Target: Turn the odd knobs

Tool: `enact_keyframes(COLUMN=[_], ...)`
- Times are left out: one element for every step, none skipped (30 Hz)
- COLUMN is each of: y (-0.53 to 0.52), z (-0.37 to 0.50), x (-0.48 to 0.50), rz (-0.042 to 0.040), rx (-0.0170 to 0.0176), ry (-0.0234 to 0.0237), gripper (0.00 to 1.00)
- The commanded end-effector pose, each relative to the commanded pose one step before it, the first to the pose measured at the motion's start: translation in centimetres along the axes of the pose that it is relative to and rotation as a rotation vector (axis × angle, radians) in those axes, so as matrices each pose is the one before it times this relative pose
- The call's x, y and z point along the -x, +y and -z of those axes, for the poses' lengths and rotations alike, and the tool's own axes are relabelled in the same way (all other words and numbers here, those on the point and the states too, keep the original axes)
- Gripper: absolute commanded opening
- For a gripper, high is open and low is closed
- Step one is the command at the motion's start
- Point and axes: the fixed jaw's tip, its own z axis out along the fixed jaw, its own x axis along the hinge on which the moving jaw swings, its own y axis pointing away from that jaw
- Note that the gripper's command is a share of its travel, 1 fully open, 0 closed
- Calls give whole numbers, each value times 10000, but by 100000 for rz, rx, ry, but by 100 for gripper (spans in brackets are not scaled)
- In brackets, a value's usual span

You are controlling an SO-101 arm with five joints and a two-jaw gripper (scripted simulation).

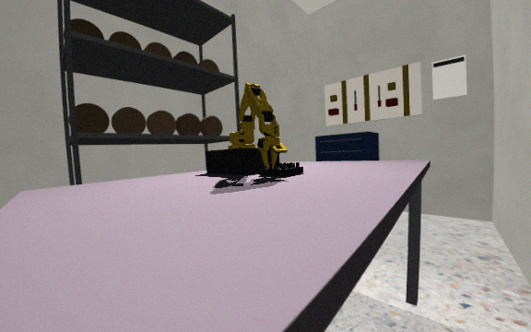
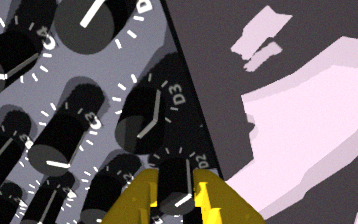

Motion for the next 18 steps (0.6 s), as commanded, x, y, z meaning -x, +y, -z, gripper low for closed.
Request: enact_keyframes(y=[223, 54, 48, 36, 36, 18, 18, 6, 6, 0, 0, 0, -5, 0, 0, 0, 0, 6], z=[-1794, 0, 0, 0, 0, 0, 0, 0, 0, 0, 0, 0, 4, 24, 72, 132, 204, 295], x=[-3837, -7, -13, -6, -6, -6, 0, -6, 0, 0, 0, 0, 4, 0, 11, 16, 20, 37], rz=[-1025, 0, 0, 0, 0, 0, 0, 0, 0, 0, 0, 0, 1, 0, 0, 0, 0, 0], rx=[167, 0, 0, 0, 0, 0, 0, 0, 0, 0, 0, 0, 0, 0, 0, 0, 0, 0], ry=[1413, 0, 0, 0, 0, 0, 0, 0, 0, 0, 0, 0, 0, 0, 0, 0, 0, 0], gripper=[7, 7, 8, 8, 8, 8, 8, 8, 8, 8, 8, 8, 8, 8, 8, 8, 8, 8])
